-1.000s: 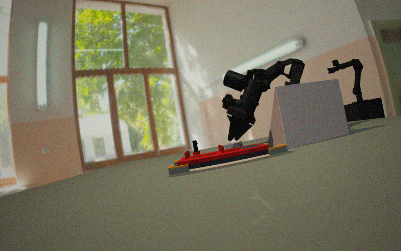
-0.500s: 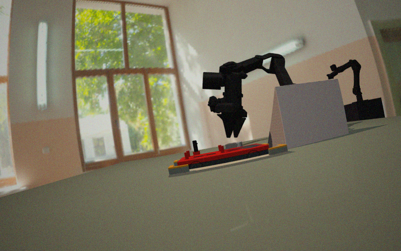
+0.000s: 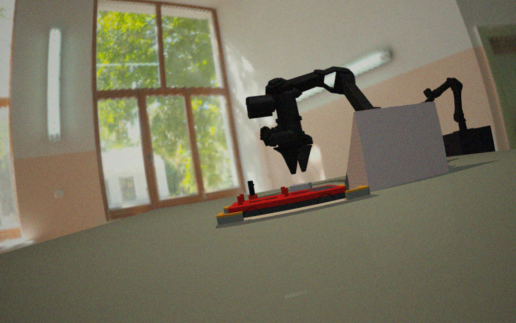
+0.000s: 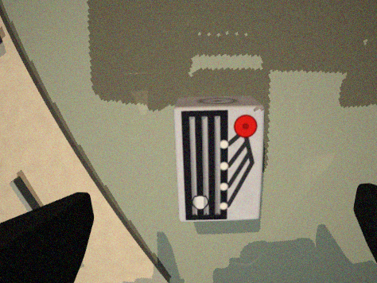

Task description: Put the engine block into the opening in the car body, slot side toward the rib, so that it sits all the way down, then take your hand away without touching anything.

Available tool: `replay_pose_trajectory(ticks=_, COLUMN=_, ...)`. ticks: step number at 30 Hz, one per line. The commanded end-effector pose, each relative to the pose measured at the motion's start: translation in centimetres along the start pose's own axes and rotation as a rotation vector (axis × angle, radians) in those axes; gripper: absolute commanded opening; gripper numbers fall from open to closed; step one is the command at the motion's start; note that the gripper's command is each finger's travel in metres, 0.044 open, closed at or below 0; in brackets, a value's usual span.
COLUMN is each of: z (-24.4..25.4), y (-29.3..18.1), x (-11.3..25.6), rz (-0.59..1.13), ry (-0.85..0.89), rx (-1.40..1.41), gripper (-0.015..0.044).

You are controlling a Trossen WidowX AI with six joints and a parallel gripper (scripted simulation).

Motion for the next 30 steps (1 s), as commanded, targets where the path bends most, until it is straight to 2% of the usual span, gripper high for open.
replay_pose_trajectory(ticks=1, z=0.0, y=0.1, x=-0.8, rz=0.003, ry=0.004, rx=0.001, gripper=0.0440)
replay_pose_trajectory(ticks=24, z=0.0, y=0.1, x=-4.0, rz=0.002, ry=0.003, rx=0.000, gripper=0.0440)
replay_pose_trajectory(ticks=30, z=0.0, y=0.1, x=-4.0, rz=0.002, ry=0.003, rx=0.000, gripper=0.0282)
Point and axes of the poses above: the point midway between the two fingers, 35 mm back from their tips, its own x axis back along the fingers, its own z axis across the jaws, y = z × x, the point moved 7 cm from there along x, back along the fingers, and after that the axes turned 1 degree about -x, right-handed, at the moved point
